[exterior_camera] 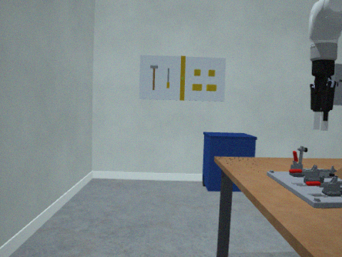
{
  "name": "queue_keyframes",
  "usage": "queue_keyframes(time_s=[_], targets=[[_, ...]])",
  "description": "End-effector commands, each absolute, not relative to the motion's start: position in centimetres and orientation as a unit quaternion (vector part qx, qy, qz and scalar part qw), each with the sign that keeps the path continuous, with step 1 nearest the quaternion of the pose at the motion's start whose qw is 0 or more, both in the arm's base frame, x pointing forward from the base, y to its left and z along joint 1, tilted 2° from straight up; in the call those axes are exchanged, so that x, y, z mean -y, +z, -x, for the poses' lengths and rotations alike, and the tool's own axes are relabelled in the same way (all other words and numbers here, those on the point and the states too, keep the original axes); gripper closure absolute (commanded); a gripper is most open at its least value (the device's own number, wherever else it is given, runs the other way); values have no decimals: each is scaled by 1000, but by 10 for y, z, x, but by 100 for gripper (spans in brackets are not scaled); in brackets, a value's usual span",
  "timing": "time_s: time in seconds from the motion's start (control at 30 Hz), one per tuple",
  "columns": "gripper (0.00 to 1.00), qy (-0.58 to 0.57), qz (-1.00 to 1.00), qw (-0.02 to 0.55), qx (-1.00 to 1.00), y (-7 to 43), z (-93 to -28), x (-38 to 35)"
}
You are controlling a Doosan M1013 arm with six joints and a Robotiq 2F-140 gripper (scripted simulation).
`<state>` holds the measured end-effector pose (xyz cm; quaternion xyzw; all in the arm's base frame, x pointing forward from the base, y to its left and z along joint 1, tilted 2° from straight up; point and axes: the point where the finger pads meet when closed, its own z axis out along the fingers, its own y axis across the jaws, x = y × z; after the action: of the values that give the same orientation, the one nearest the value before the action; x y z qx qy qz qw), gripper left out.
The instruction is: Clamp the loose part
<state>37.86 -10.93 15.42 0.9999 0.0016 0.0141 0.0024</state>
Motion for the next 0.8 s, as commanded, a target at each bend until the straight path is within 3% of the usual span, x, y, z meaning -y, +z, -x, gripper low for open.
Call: queue_keyframes(time_s=[0.0, 0.77], targets=[[65, 14, -1000, 2, -2, 154, -380, 109], [65, 14, -1000, 2, -2, 156, -452, 109]])
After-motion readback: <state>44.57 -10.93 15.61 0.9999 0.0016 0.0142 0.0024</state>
